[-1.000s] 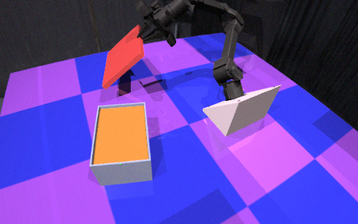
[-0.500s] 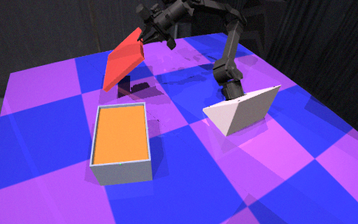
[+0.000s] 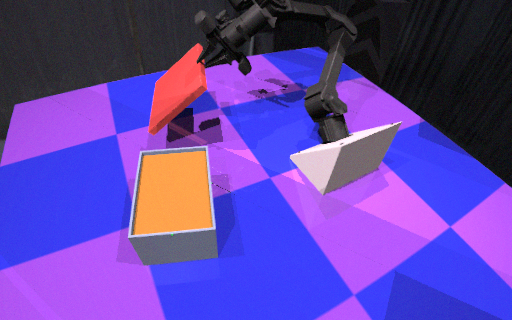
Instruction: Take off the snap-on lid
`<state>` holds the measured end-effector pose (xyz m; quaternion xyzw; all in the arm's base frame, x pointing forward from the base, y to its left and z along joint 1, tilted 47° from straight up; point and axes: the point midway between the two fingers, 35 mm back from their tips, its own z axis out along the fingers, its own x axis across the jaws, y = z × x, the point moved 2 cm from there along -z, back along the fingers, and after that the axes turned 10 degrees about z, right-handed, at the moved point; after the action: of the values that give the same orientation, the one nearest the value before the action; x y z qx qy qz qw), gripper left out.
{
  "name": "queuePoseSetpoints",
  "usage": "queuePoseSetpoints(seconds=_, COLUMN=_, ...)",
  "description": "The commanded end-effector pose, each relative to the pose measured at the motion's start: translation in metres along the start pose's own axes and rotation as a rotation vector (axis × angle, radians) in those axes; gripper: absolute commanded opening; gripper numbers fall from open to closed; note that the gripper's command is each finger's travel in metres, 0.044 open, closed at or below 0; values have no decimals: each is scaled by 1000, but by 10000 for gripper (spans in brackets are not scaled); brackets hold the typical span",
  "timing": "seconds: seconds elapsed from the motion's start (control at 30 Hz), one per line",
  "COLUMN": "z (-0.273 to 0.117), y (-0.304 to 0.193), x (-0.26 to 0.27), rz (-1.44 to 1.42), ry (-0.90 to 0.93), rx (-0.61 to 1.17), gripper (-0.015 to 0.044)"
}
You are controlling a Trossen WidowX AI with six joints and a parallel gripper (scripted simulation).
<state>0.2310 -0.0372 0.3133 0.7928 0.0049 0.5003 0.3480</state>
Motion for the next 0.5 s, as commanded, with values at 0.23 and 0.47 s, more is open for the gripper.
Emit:
queuePoseSetpoints(seconds=0.23, z=4, y=2, x=-5, rz=3, ry=10, rx=4, gripper=0)
queuePoseSetpoints(seconds=0.47, z=8, y=3, x=-9, rz=3, ry=11, rx=4, gripper=0)
